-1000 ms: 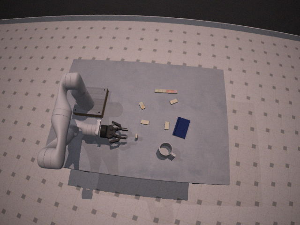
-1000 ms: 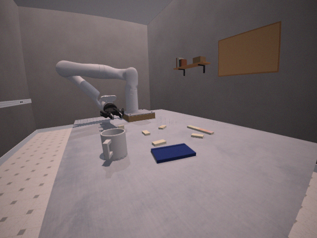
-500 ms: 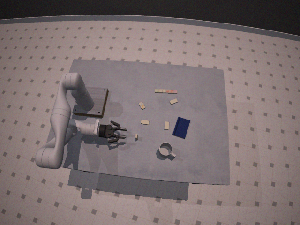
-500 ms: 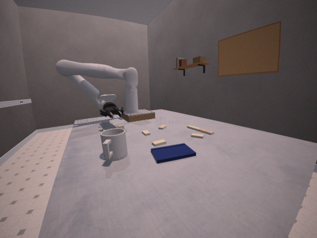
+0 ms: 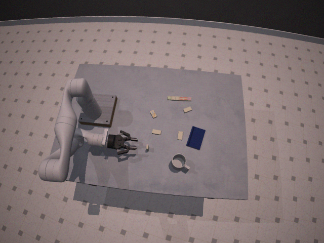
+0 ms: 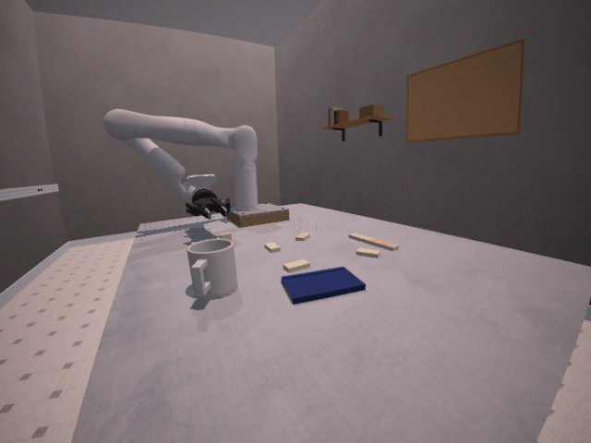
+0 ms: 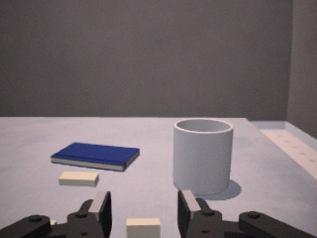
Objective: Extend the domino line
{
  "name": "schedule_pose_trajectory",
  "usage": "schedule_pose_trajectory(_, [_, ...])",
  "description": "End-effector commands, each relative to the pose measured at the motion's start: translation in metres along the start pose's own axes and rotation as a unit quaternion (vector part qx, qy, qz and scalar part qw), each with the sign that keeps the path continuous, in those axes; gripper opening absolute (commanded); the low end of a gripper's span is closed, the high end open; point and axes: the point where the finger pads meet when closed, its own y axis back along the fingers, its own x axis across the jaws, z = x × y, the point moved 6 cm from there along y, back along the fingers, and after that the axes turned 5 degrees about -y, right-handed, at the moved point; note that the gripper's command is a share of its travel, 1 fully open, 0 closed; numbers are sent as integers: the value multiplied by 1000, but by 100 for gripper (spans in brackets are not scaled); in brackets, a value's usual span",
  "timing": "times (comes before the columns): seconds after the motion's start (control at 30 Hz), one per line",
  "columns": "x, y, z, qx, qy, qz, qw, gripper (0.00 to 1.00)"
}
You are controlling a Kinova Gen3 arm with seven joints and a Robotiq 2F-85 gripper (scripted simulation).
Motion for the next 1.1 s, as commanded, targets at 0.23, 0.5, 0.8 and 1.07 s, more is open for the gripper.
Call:
schedule_pose_trajectory(0.23, [1, -8, -9, 0, 1, 1, 1000, 47])
schedule_pose_trajectory(0.5, [1, -20, -22, 0, 1, 2, 1000, 47])
schedule_pose_trajectory(0.8, [-1, -33, -38, 0, 1, 1, 1000, 47])
schedule_pose_trajectory(1.07, [-4, -46, -54, -4, 22, -17, 1000, 47])
